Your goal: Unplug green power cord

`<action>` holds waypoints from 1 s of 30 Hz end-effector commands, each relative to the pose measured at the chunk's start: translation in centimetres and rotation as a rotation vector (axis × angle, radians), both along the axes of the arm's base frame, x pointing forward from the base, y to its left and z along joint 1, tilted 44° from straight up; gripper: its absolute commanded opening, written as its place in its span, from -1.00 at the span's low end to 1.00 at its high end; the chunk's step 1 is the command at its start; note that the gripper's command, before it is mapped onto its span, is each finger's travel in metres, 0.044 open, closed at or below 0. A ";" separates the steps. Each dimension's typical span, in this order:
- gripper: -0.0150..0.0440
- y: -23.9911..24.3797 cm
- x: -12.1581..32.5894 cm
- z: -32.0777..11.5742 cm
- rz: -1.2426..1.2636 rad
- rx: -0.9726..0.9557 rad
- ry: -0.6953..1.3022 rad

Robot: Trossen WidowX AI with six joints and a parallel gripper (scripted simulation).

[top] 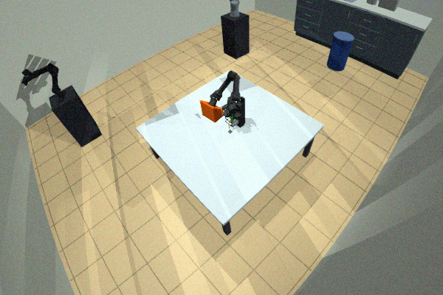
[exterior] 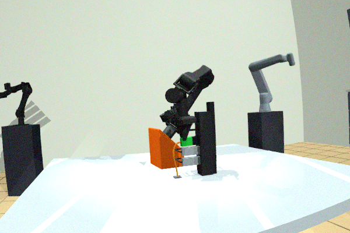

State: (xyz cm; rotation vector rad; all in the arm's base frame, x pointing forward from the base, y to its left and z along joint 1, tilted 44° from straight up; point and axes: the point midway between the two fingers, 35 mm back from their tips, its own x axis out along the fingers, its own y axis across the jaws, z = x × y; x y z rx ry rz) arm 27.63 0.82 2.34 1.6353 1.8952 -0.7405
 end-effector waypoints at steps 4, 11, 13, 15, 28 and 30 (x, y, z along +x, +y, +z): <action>-0.49 -2.5 0.2 -1.6 -0.007 -0.050 -0.006; -0.49 -3.4 0.2 -2.2 -0.008 -0.051 -0.005; -0.49 -3.7 0.2 -2.4 -0.008 -0.051 -0.005; -0.49 -4.0 0.2 -2.5 -0.008 -0.051 -0.005; -0.31 -4.8 0.0 -3.3 -0.009 -0.048 -0.004; -0.14 -4.5 0.0 -3.3 -0.010 -0.047 -0.004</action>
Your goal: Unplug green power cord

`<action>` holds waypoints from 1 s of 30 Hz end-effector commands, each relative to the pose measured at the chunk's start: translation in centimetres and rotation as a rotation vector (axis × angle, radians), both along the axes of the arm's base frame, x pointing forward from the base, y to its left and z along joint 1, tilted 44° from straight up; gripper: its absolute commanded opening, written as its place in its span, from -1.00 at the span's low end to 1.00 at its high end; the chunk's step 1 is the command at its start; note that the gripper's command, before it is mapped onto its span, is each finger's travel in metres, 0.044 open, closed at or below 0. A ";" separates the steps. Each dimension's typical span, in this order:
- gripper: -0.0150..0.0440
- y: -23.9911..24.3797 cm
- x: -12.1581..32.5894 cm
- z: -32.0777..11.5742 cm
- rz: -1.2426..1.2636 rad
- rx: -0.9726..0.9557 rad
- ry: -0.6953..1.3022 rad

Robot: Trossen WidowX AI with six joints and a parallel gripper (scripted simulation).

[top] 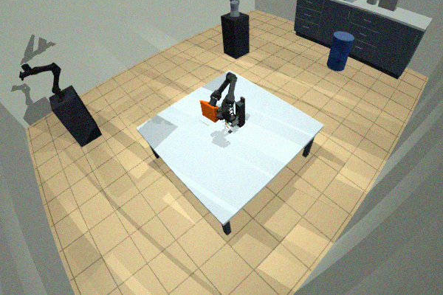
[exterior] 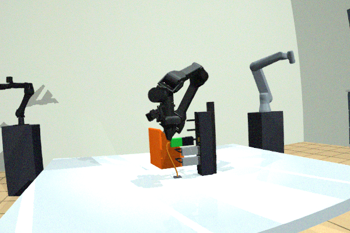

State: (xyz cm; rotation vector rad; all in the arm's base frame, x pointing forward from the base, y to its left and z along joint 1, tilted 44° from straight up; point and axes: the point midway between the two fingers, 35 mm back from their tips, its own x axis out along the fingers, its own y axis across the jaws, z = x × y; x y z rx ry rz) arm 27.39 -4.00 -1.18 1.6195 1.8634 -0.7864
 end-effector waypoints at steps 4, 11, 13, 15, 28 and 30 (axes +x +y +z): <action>0.22 0.3 0.2 0.3 0.001 -0.004 -0.010; 0.84 -0.3 0.3 -0.1 0.001 -0.005 -0.010; 1.00 -1.6 0.5 -0.8 0.001 -0.008 -0.011; 1.00 -3.3 0.6 -1.8 0.001 -0.009 -0.011; 1.00 -5.0 0.6 -2.9 0.001 -0.009 -0.011; 1.00 -5.0 0.6 -2.9 0.001 -0.009 -0.011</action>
